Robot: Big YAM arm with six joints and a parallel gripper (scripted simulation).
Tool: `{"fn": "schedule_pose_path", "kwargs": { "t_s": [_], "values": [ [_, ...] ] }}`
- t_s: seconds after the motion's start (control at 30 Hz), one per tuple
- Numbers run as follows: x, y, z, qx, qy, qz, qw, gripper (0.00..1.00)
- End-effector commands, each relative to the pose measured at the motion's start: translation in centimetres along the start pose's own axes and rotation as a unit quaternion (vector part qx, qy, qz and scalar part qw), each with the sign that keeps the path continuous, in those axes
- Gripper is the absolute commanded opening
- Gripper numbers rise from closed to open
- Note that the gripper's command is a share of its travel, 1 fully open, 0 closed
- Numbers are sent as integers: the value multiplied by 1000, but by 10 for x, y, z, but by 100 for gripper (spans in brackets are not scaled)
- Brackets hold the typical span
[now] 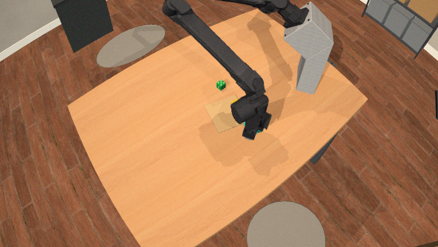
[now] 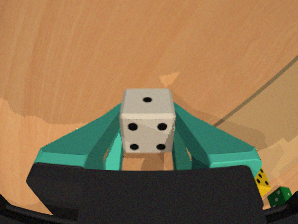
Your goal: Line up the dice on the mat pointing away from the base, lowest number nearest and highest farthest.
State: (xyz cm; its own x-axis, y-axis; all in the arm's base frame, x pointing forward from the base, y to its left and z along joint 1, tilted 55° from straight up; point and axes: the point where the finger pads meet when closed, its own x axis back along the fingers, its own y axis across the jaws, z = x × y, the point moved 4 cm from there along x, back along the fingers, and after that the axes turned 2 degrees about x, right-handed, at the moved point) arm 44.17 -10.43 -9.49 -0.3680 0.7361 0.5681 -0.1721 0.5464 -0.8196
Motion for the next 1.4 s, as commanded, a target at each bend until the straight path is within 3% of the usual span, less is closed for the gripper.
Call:
{"fn": "schedule_pose_path", "kwargs": {
  "t_s": [0.0, 0.5, 0.7, 0.97, 1.07, 1.2, 1.3, 1.37],
  "values": [
    [1, 0, -4, 1, -6, 1, 1000, 26],
    [1, 0, -4, 1, -6, 1, 1000, 26],
    [30, 3, -3, 5, -10, -1, 1000, 26],
    [88, 1, -4, 2, -12, 0, 1000, 26],
    [93, -2, -12, -5, -17, 2, 1000, 26],
    [108, 1, -5, 0, -13, 1, 1000, 26],
    [96, 1, 4, 0, 8, -1, 1000, 26],
    [99, 3, 3, 2, 4, -2, 1000, 26]
  ]
}}
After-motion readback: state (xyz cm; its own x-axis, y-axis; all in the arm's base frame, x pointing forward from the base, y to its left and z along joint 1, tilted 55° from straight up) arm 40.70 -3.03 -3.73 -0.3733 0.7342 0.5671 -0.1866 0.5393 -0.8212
